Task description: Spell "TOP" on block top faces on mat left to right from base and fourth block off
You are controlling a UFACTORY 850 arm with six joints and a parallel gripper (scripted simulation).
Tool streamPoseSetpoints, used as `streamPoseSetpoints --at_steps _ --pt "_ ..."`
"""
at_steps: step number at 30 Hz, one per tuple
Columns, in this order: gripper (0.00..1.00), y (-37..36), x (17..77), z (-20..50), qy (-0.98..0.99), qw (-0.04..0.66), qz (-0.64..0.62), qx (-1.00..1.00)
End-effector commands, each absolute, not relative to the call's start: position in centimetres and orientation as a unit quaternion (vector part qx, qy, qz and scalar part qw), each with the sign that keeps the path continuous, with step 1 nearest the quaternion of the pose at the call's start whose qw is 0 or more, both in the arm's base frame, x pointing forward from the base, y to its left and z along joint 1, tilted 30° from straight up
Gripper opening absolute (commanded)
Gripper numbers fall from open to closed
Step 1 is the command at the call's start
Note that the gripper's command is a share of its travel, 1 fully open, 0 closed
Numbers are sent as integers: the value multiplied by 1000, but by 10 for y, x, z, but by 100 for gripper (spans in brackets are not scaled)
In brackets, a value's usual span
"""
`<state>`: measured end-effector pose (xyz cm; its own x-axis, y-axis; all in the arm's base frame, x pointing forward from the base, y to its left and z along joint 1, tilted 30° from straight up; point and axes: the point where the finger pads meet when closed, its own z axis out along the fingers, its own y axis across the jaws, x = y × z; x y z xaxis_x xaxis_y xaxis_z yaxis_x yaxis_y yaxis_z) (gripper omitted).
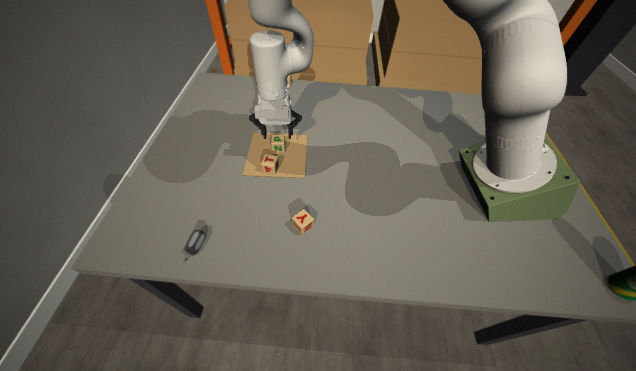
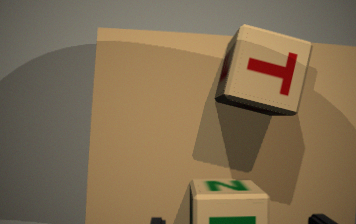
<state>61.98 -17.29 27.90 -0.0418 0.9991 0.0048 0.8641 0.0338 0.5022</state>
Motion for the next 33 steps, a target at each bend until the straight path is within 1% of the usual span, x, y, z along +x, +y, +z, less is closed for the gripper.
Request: streamPoseSetpoints --at_steps 1,11,33 --pt "87 -173 620 280 696 179 190 669" --pt "87 -173 622 277 696 179 190 669" --pt "87 -172 645 237 696 179 190 669"
